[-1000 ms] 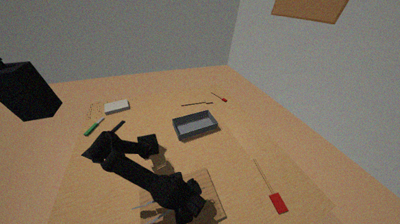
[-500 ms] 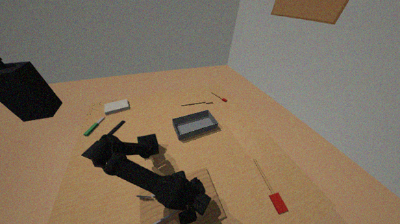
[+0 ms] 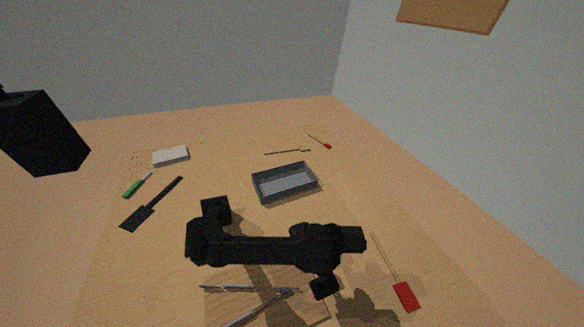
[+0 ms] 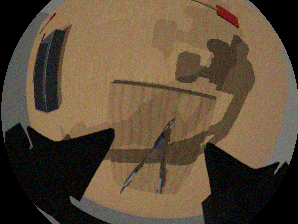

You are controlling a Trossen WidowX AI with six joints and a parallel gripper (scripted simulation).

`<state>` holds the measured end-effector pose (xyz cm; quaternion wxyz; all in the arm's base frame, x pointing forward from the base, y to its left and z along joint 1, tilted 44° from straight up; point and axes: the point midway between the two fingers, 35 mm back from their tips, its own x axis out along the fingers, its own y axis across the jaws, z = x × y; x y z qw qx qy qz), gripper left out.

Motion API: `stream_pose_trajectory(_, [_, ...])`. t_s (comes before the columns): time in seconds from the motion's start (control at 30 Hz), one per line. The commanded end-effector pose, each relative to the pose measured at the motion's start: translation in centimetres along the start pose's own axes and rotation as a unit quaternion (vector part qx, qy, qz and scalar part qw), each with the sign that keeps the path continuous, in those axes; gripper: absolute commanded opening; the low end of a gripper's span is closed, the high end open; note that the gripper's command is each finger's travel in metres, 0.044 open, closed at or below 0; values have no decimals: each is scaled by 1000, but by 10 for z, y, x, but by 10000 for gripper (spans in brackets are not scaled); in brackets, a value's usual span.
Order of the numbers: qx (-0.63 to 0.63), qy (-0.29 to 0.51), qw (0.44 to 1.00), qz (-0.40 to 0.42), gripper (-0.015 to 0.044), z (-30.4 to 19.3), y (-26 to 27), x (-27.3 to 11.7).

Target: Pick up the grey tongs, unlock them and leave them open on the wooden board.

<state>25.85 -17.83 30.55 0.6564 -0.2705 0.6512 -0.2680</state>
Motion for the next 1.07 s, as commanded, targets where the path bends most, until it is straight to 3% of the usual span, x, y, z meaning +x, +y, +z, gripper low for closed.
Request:
stream_pose_trajectory(0.0, [-1,3,1000,-8,440,10,2,-9])
stream_pose_trajectory(0.23, [-2,-50,998,-26,440,1,5,-43])
stream_pose_trajectory(1.03, [-2,-50,998,-26,440,1,5,-43])
